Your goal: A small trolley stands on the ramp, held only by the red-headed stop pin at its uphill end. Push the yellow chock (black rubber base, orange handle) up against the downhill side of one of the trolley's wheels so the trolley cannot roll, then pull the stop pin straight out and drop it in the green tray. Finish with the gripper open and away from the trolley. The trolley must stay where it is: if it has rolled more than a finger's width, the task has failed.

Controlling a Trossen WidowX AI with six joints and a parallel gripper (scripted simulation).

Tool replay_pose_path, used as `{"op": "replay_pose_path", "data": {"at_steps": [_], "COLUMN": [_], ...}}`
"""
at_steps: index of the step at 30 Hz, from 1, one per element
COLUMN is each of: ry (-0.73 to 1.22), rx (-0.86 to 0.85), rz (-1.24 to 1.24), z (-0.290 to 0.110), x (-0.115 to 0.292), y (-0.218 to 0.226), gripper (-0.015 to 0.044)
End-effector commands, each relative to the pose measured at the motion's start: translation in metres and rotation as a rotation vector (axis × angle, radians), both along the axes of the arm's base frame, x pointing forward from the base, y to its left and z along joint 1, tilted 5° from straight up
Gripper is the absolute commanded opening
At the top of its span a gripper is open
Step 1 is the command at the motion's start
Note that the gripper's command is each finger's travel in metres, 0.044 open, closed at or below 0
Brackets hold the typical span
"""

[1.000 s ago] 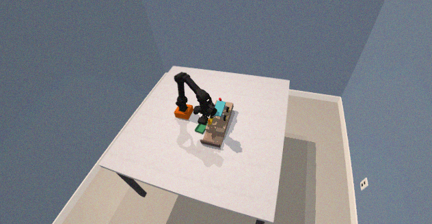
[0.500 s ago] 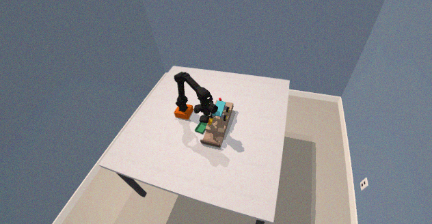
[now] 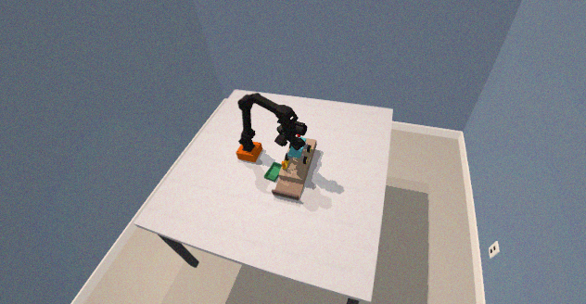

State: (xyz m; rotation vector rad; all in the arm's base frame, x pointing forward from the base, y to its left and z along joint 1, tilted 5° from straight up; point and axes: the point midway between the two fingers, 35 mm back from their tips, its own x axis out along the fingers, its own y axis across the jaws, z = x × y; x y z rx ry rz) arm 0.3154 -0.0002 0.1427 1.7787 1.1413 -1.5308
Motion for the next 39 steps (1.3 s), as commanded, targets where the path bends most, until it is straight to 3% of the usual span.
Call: {"op": "replay_pose_path", "data": {"at_steps": [1,7,39], "ry": [-0.086,-0.168,-0.168], "rx": [0.056,0.121,0.122], "rz": [0.285,0.596,0.596], "z": [0.016,0.028,0.0], "x": [0.002,-0.003,-0.004], "y": [0.038,0.079,0.091], "gripper": [0.019,0.019,0.019]}}
